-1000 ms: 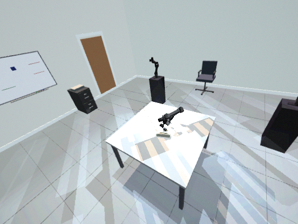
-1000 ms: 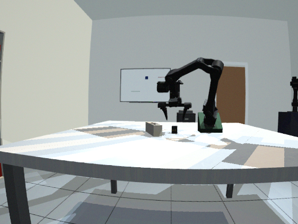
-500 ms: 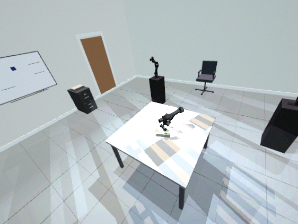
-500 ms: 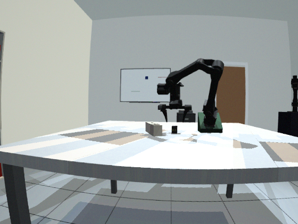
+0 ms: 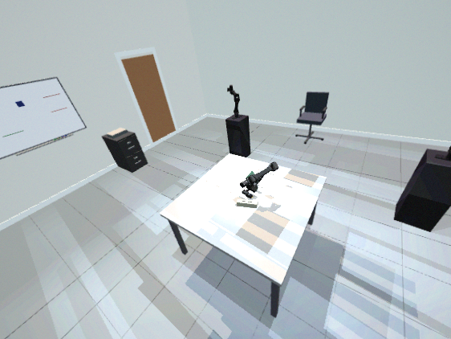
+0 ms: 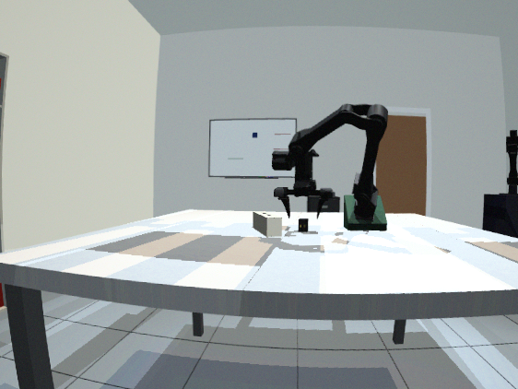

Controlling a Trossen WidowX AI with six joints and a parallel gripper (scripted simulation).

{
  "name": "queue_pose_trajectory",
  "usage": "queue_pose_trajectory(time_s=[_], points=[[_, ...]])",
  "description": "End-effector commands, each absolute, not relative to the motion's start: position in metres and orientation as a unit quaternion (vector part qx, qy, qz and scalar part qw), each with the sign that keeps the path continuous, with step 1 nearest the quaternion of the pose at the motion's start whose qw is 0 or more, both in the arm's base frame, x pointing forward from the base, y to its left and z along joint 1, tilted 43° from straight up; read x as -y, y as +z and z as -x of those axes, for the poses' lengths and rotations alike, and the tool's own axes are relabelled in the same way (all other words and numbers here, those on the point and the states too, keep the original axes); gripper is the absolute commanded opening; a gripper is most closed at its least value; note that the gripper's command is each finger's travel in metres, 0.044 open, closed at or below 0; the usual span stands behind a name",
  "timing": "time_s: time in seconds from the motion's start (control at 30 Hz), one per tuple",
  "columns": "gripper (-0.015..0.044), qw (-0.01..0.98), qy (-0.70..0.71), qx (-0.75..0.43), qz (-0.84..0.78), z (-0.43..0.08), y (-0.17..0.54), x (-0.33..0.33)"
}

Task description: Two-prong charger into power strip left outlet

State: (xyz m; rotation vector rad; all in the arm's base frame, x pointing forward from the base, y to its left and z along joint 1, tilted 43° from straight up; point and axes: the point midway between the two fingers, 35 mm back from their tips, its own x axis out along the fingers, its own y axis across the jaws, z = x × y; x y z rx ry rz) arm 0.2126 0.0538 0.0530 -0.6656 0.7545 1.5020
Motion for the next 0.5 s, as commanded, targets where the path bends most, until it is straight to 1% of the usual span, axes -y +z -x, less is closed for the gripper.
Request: queue_pose_trajectory(time_s=[0.0,0.47], points=[[0.044,0.62,0.653,-0.328,0.286,-0.212,0.047,-0.06],[0.044,0.62,0.654,-0.327,0.285,-0.209,0.031,-0.076]])
